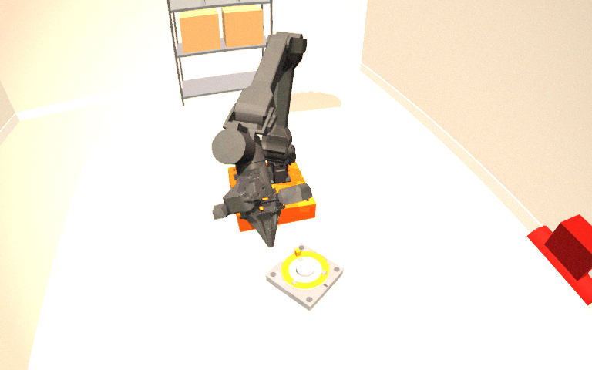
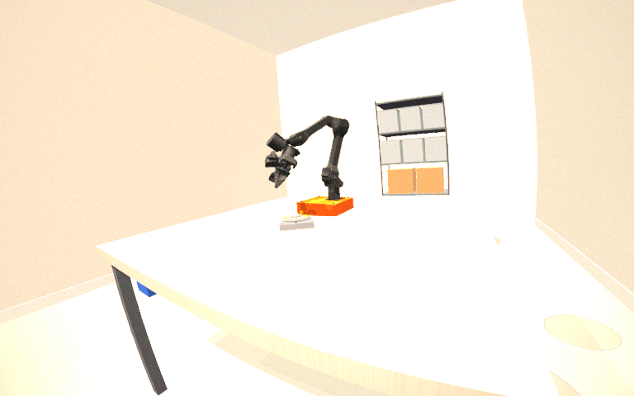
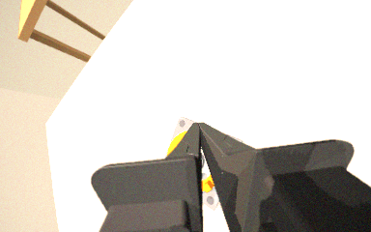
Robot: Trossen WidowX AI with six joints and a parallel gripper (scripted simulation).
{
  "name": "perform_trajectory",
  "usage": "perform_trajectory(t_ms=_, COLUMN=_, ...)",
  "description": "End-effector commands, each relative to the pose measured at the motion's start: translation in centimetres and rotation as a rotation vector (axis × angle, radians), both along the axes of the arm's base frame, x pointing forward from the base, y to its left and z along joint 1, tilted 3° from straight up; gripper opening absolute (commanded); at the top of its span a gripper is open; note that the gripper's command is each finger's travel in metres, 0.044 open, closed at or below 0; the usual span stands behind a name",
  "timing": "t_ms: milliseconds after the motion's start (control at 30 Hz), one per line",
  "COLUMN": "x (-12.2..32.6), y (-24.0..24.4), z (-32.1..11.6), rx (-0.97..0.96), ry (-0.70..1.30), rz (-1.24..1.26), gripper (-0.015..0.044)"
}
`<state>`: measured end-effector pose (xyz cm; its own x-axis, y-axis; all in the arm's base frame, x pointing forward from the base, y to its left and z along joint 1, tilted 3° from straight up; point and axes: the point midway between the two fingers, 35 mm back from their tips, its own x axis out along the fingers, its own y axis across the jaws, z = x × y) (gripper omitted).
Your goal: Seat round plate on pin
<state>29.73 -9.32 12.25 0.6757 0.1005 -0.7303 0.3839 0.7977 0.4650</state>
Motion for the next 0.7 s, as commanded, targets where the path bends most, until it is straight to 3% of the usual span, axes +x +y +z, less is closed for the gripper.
perform_trajectory(t_ms=0, x=-2.82, y=5.03, z=-4.93, rx=-0.274, ry=0.597, rz=0.524, gripper=0.0000)
perform_trajectory(t_ms=667, x=-3.42, y=5.77, z=-5.82, rx=-0.302, ry=0.656, rz=0.591, gripper=0.0000)
